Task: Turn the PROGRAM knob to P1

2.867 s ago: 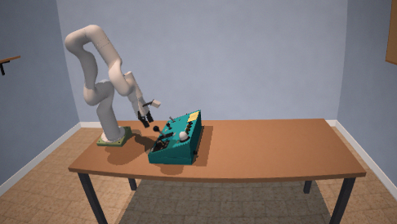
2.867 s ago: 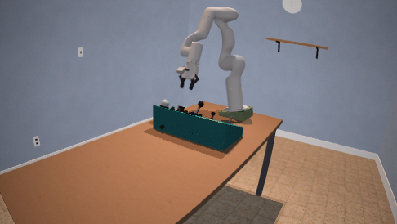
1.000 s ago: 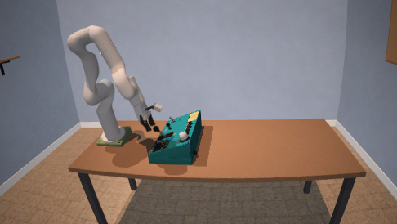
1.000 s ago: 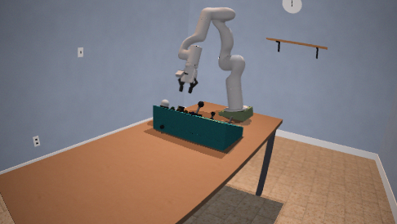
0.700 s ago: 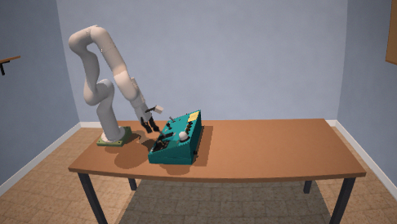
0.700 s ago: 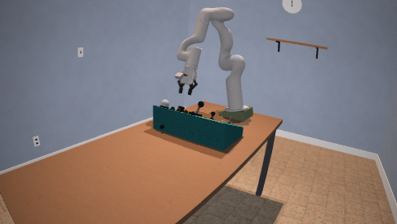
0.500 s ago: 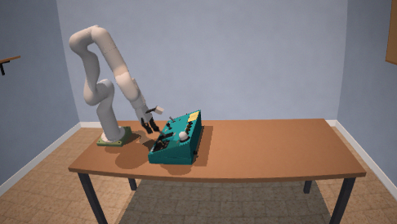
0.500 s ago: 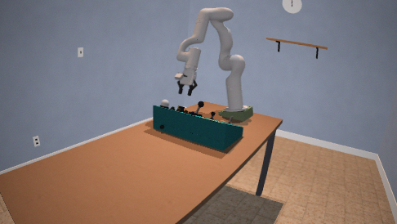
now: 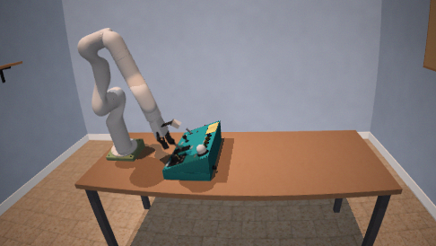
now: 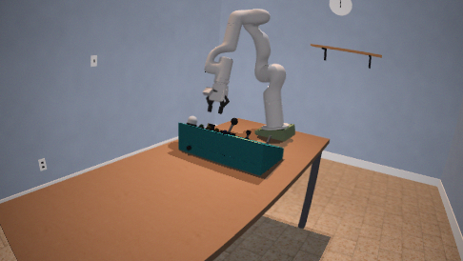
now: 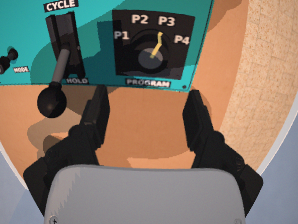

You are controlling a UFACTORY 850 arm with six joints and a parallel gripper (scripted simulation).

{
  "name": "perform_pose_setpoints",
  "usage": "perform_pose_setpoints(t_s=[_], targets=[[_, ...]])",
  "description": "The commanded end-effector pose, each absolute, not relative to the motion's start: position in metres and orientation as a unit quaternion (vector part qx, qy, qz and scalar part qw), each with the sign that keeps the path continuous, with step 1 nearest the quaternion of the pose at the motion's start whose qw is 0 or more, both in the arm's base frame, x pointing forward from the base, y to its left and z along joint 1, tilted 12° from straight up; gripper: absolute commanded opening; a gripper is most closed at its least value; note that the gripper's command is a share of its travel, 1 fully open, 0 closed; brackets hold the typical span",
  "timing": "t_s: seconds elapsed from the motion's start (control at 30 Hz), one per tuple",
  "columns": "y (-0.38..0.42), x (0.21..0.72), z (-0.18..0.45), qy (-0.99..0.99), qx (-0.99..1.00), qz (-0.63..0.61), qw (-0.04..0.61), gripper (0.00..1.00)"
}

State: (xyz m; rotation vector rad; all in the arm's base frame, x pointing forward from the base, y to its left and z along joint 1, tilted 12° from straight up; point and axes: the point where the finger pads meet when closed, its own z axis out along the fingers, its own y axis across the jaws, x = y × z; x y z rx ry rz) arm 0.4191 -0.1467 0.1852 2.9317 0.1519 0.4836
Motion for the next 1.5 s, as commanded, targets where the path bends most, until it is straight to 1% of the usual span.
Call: perform_pose_setpoints(t_s=[0.0, 0.5, 1.47], targets=[[-0.148, 0.421, 0.181, 0.049, 0.979, 0.171, 0.097, 0.76], [-0.151, 0.428, 0.164, 0.049, 0.979, 0.172, 0.097, 0.76], [-0.161, 0.447, 0.111, 0.049, 0.979, 0.172, 0.097, 0.76]])
